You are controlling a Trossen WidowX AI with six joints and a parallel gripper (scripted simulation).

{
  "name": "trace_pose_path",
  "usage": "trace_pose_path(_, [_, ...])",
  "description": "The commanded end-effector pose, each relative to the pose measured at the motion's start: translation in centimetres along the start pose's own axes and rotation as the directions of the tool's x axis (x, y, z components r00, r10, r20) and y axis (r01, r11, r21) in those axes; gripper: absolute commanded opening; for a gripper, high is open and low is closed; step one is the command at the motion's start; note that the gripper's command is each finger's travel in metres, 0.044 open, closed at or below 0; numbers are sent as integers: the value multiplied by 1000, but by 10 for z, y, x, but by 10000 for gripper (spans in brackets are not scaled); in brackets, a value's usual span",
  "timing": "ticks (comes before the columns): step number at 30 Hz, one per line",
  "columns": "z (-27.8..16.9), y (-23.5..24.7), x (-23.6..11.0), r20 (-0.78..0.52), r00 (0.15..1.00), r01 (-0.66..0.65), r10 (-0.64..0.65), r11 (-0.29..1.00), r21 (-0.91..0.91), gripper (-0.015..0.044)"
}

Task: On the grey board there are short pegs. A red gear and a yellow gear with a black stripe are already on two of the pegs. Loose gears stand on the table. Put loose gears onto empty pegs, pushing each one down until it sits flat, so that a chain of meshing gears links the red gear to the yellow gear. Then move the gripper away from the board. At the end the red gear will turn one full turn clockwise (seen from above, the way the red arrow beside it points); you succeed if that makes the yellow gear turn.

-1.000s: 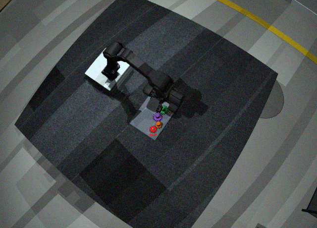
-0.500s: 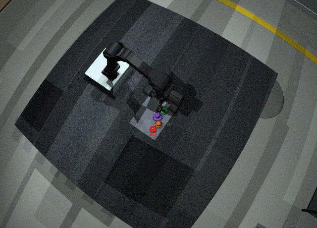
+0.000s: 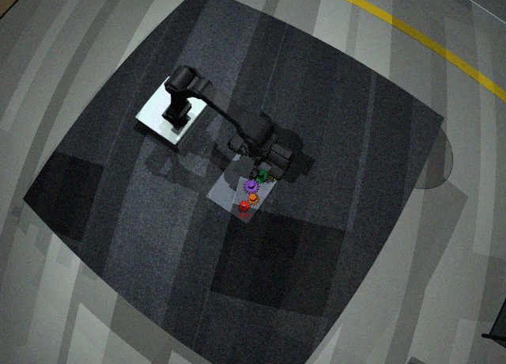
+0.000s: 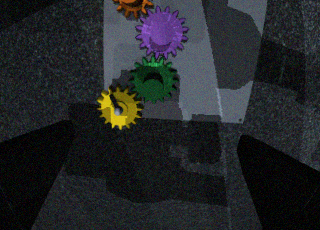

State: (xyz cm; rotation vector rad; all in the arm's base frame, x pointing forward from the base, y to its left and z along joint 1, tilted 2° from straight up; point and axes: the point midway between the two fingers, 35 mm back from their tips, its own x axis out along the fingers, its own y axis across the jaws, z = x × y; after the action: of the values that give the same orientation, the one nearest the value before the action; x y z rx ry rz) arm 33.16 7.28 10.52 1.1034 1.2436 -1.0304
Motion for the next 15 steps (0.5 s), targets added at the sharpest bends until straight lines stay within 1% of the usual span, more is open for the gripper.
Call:
trace_pose_path(1, [0,0,-1,0,1000,-1,1,1000,1,440])
trace_pose_path(3, [0,0,-1,0,1000,-1,1,1000,1,440])
trace_pose_path(5, [-11,-2,-3,-3,1000,-3,3,1000,-14,440])
trace_pose_path(9, [-73,-18,-13,-22,1000,-14,12,996,-93,440])
trace_pose_path(15, [-144,-57,-23,-36,999,-6,4,999,-51,440])
